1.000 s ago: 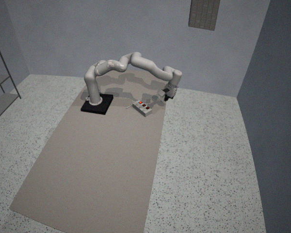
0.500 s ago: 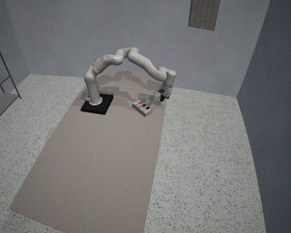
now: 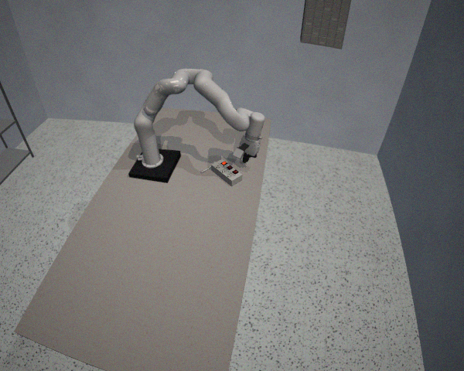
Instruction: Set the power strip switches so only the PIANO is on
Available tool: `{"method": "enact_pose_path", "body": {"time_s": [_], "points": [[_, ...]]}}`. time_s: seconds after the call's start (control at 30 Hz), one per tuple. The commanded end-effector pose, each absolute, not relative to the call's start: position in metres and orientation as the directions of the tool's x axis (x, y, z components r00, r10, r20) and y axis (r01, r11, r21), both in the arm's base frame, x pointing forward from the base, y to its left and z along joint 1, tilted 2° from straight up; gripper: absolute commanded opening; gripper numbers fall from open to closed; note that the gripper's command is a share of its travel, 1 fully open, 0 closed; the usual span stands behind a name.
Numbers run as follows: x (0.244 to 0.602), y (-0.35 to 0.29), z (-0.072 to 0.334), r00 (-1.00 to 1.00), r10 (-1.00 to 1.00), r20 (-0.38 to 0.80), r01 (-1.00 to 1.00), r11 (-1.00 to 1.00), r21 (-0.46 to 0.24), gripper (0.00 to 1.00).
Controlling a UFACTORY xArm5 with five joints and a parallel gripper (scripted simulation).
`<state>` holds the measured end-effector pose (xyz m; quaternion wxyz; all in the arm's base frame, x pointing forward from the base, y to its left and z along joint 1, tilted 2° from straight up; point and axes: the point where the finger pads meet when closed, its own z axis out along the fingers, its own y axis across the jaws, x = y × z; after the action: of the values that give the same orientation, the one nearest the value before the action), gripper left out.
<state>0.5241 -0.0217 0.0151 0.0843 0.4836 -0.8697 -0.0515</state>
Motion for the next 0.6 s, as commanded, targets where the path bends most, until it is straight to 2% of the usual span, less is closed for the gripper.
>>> {"method": "enact_pose_path", "body": {"time_s": [0.0, 0.3, 0.57], "points": [[0.497, -0.018, 0.012, -0.488, -0.87, 0.074, -0.858, 0.494, 0.141, 0.0], [0.453, -0.014, 0.005, -0.445, -0.894, 0.06, -0.884, 0.449, 0.128, 0.0], [0.446, -0.013, 0.004, -0.439, -0.897, 0.058, -0.888, 0.442, 0.127, 0.0]]}}
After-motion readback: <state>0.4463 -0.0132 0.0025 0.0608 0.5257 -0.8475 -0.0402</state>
